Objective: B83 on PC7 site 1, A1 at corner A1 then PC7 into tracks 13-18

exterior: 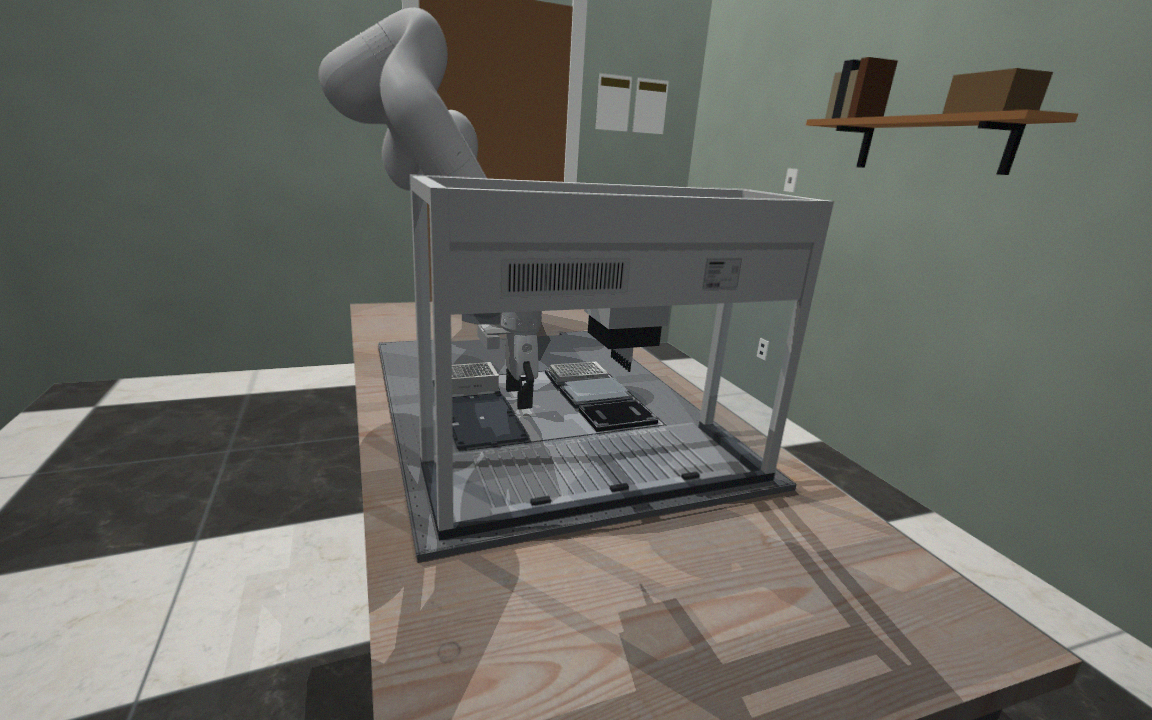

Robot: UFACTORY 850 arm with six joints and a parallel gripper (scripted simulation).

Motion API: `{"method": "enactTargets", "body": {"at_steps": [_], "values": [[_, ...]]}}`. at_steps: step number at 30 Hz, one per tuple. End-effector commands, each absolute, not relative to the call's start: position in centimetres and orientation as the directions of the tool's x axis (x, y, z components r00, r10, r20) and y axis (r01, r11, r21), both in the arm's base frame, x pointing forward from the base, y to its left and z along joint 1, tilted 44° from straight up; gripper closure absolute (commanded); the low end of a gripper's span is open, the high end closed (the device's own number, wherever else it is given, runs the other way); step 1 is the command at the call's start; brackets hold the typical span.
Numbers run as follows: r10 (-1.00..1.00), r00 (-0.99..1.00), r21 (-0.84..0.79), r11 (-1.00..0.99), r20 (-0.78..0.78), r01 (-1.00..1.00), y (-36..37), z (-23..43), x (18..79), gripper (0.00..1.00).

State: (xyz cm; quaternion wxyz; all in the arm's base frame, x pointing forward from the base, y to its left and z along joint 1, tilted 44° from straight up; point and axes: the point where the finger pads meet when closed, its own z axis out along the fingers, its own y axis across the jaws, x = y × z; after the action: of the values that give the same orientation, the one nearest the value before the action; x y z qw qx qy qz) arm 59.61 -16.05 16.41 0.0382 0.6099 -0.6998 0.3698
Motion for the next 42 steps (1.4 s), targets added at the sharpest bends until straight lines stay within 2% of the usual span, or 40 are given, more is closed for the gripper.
{"method": "enactTargets", "body": {"at_steps": [1,42], "values": [[-0.825,-0.253,-0.472,-0.018,0.504,-0.882,-15.7,16.9,59.4,0.00],[-0.826,-0.253,-0.472,-0.018,0.504,-0.882,-12.4,21.2,57.1,0.00]]}}
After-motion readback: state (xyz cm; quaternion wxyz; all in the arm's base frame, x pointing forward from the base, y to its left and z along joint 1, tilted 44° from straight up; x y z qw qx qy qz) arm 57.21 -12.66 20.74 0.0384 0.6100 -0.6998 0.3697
